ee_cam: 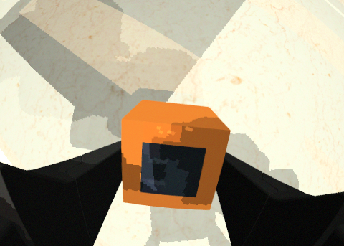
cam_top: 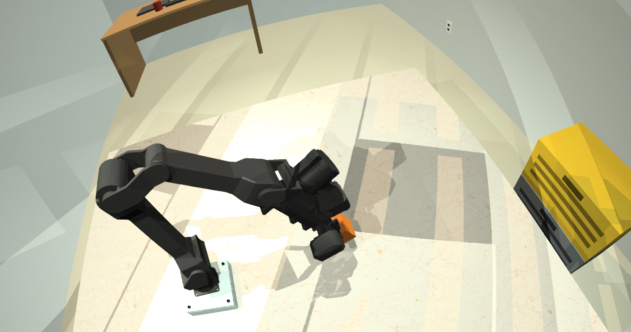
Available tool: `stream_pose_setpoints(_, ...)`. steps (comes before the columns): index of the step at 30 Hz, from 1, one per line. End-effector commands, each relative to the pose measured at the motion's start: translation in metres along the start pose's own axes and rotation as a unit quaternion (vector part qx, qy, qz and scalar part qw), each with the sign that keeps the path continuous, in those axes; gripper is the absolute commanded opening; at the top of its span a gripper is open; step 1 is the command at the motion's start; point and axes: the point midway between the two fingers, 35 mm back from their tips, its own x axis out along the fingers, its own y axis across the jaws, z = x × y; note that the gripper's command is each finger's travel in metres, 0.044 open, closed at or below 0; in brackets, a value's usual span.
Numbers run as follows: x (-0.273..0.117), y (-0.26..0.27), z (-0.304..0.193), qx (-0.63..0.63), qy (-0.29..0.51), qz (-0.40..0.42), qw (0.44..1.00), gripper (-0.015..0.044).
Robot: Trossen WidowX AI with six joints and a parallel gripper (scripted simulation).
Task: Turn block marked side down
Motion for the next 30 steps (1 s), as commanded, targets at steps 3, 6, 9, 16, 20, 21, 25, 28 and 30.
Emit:
stream_pose_setpoints(3, -0.001, 0.0, -0.001, 0.003, -0.019, -0.002, 1.0, 0.0)
stream_pose_setpoints(6, 0.005, 0.0, -0.001, 0.002, -0.037, -0.002, 0.999, 0.0)
stream_pose_setpoints(9, 0.013, 0.001, -0.001, 0.001, -0.06, -0.002, 0.998, 0.0)
stream_pose_setpoints(16, 0.026, 0.002, -0.002, -0.001, -0.113, -0.003, 0.994, 0.0)
stream_pose_setpoints(20, 0.031, 0.002, -0.004, -0.002, -0.144, -0.003, 0.99, 0.0)
stream_pose_setpoints(21, 0.032, 0.002, -0.004, -0.002, -0.151, -0.003, 0.988, 0.0)
stream_pose_setpoints(25, 0.034, 0.002, -0.007, -0.001, -0.181, -0.003, 0.983, 0.0)
stream_pose_setpoints(28, 0.034, 0.002, -0.009, -0.001, -0.203, -0.003, 0.979, 0.0)
stream_pose_setpoints(30, 0.033, 0.001, -0.011, 0.0, -0.218, -0.003, 0.976, 0.0)
